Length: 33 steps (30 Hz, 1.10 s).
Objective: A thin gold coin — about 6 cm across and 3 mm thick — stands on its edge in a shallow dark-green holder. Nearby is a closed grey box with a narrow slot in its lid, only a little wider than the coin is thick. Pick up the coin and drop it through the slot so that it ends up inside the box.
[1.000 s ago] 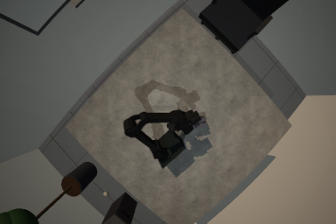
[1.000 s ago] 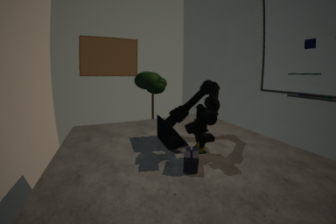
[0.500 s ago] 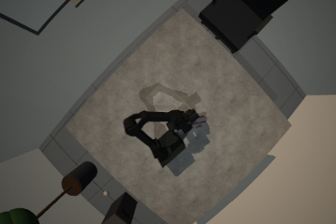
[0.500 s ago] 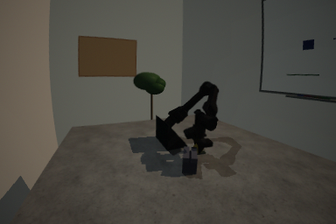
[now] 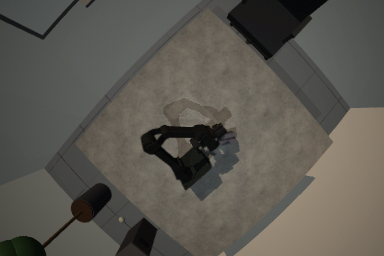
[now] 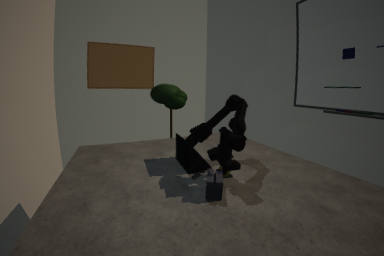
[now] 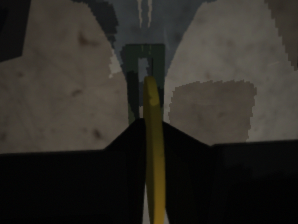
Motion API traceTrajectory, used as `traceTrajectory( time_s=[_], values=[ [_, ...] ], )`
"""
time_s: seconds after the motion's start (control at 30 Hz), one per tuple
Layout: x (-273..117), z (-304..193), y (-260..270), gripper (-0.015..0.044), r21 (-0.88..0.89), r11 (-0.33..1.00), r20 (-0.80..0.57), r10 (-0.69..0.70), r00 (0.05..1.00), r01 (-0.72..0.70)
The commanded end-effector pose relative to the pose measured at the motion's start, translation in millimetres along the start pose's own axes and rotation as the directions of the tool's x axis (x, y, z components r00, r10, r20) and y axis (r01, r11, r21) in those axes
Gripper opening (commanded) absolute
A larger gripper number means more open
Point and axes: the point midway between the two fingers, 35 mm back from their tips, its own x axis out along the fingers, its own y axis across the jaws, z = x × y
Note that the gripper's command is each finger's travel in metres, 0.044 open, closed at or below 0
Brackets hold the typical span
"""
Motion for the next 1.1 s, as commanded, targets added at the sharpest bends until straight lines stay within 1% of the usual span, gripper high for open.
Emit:
traceTrajectory(
  time_s=[0.0,1.07],
  values=[
    [-1,-1,0,0.0,0.004,1.0,-0.005,0.0,1.0,0.0],
    [-79,2,3,0.0,0.005,1.0,0.004,0.002,1.0,-0.002]
  ],
)
